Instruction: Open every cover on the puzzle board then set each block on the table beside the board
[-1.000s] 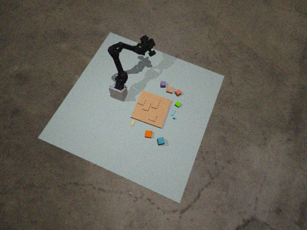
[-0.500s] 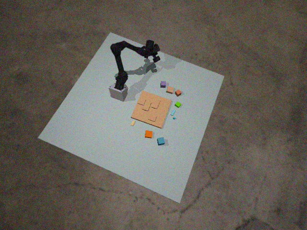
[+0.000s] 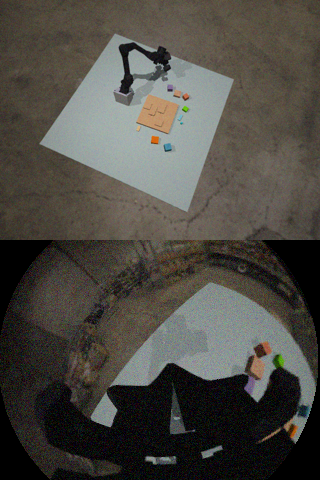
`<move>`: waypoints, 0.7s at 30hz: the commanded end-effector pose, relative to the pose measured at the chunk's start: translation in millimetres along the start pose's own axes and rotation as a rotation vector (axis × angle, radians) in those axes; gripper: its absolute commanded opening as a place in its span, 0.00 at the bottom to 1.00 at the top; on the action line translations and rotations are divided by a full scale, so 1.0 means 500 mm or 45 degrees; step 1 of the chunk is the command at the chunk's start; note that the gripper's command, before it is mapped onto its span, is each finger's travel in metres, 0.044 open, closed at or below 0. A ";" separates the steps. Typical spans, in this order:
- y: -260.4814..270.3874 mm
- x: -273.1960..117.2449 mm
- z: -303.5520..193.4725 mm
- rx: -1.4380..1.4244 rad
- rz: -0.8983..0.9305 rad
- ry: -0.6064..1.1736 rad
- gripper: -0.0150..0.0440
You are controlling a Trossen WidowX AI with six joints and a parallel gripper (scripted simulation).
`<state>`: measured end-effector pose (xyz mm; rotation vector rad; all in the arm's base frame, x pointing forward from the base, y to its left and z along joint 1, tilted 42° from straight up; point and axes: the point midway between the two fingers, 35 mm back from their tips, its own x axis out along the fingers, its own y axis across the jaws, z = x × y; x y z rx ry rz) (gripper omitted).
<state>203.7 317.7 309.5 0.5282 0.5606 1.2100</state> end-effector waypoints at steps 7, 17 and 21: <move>-0.117 0.013 0.001 -0.019 -0.179 0.071 0.25; -0.228 0.005 -0.001 -0.010 -0.338 0.133 0.25; -0.272 -0.004 -0.002 0.001 -0.399 0.155 0.25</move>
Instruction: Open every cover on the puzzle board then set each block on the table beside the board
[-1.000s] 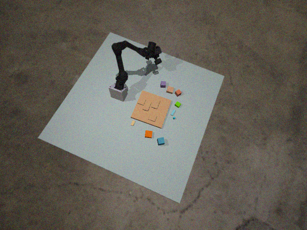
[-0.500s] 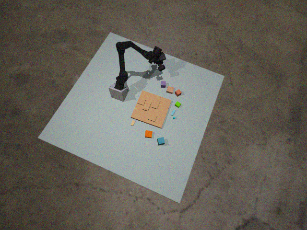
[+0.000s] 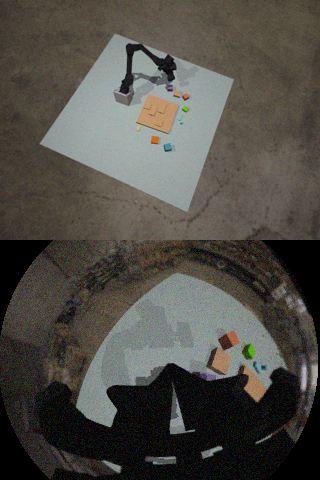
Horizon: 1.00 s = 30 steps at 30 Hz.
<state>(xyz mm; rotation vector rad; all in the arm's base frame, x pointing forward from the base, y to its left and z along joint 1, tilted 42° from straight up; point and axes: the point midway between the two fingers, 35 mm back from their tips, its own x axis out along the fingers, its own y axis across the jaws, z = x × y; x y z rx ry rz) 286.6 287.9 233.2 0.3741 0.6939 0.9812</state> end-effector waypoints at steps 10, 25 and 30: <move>-0.150 0.009 -0.020 0.028 -0.176 0.115 0.25; -0.315 -0.009 -0.058 0.091 -0.335 0.253 0.25; -0.368 -0.023 -0.074 0.119 -0.378 0.291 0.25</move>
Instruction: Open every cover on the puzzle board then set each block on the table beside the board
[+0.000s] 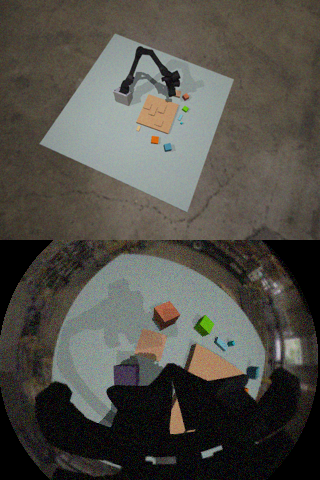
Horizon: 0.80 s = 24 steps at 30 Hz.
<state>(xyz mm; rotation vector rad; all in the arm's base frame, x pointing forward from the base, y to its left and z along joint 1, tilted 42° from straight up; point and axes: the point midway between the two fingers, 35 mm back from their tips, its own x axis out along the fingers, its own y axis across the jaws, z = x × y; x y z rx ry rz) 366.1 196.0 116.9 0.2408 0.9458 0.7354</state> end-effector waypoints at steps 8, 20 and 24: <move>-0.125 0.004 -0.035 0.054 -0.080 0.104 0.25; -0.241 -0.003 -0.090 0.131 -0.124 0.222 0.25; -0.279 -0.006 -0.115 0.196 -0.126 0.260 0.25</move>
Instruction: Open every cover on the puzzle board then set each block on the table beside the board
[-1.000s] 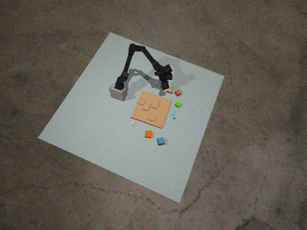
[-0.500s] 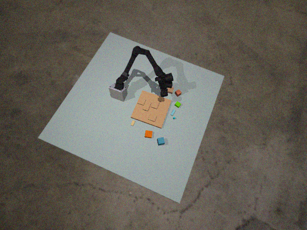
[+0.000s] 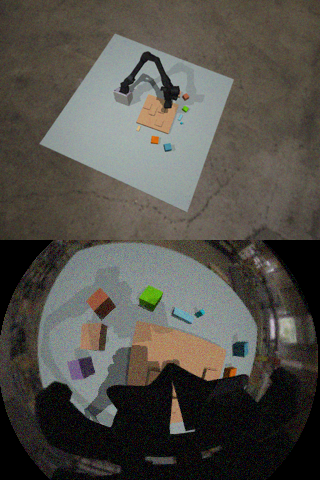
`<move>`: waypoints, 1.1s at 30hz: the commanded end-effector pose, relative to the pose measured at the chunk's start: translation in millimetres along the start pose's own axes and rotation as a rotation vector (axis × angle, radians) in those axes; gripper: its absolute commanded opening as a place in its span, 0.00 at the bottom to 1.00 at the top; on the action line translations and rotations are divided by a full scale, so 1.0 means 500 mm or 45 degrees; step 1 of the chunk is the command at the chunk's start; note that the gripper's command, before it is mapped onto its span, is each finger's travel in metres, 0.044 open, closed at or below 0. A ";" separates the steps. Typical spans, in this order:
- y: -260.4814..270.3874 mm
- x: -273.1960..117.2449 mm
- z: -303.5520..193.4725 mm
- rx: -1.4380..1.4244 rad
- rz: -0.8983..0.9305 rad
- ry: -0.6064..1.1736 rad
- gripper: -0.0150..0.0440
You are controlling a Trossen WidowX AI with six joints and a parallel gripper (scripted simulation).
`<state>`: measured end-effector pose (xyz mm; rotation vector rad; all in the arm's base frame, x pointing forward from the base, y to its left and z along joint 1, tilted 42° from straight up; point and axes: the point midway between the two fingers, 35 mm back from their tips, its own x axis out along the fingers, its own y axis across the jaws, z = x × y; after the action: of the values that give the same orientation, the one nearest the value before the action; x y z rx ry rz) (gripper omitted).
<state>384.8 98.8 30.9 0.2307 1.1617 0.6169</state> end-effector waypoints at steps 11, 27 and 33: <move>-0.137 0.012 -0.082 0.196 0.028 0.144 0.25; -0.259 0.013 -0.200 0.313 0.147 0.297 0.25; -0.286 0.011 -0.238 0.354 0.203 0.327 0.25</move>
<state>332.2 -24.7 -82.3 0.4702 1.4772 0.6154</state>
